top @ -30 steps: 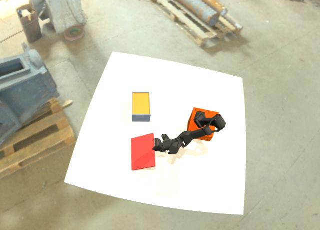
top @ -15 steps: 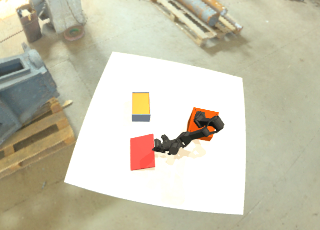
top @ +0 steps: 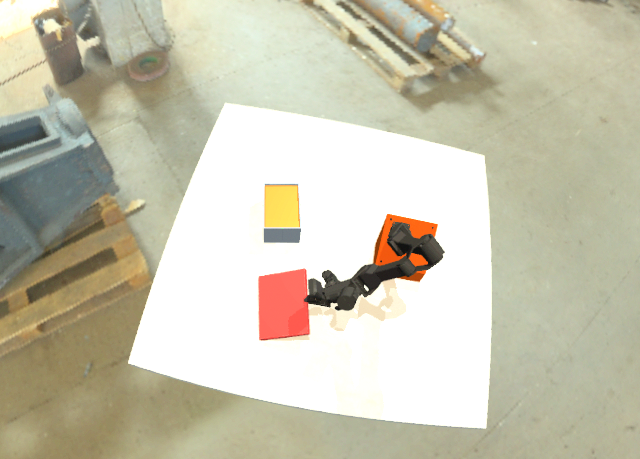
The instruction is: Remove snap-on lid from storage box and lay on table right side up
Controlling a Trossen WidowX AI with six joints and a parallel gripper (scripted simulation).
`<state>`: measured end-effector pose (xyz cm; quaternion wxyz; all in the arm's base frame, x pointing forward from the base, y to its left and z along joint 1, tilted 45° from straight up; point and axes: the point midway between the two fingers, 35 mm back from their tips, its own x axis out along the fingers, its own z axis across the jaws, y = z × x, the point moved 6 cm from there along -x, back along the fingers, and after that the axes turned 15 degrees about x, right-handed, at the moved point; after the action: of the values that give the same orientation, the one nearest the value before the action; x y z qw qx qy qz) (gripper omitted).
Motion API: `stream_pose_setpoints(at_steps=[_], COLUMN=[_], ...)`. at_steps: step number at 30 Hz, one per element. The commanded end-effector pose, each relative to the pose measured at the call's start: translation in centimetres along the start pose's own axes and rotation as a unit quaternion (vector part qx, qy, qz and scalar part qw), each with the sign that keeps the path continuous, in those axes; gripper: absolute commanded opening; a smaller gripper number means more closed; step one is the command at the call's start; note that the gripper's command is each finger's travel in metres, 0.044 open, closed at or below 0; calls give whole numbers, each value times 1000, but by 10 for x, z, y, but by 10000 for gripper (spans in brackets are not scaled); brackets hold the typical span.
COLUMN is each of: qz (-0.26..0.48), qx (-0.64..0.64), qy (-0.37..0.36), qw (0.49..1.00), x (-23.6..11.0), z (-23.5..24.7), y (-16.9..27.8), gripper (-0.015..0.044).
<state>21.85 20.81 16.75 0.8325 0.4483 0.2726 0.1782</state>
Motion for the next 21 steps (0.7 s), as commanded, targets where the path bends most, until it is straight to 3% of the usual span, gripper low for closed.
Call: stream_pose_setpoints(at_steps=[1,9,19,21], qz=[-7,-7,-7,-7], qx=[-1,-1,-1,-1], qy=[9,9,9,9], qw=[1000,1000,1000,1000], x=[4,8,4,4], z=[-6,-11,-4,-4], y=[-5,-6,0,0], gripper=[0,0,263,275])
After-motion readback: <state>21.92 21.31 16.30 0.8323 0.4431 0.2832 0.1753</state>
